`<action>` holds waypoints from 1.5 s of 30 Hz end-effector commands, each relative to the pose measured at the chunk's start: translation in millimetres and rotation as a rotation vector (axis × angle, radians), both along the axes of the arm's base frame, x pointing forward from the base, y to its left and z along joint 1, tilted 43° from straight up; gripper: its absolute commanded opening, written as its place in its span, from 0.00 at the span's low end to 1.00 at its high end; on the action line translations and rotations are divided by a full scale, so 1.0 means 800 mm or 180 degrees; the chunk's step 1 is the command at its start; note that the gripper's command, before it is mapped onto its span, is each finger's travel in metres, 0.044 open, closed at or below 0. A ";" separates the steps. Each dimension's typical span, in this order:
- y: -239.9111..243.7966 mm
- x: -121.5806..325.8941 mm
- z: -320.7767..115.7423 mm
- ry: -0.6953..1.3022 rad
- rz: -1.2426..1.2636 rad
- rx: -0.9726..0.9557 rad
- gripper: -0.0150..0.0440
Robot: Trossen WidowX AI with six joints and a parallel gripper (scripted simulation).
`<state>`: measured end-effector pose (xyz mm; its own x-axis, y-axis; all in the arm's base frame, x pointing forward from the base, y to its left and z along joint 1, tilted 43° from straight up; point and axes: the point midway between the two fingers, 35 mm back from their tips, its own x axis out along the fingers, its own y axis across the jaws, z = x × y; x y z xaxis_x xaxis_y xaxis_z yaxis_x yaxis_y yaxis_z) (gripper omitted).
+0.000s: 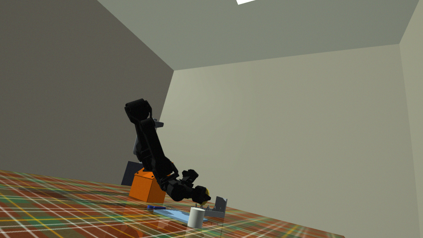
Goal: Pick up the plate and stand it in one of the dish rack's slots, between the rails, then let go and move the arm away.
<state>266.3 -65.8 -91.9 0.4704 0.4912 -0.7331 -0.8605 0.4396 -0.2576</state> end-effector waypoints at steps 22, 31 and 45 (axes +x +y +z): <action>-0.001 -0.006 -0.023 0.0014 -0.0010 -0.0003 0.25; -0.002 -0.006 -0.023 0.0004 -0.0003 -0.0009 0.39; -0.002 -0.006 -0.023 0.0004 -0.0003 -0.0009 0.93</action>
<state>261.9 -67.5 -110.5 0.4700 0.4886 -0.7351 -0.8603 0.4399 -0.2577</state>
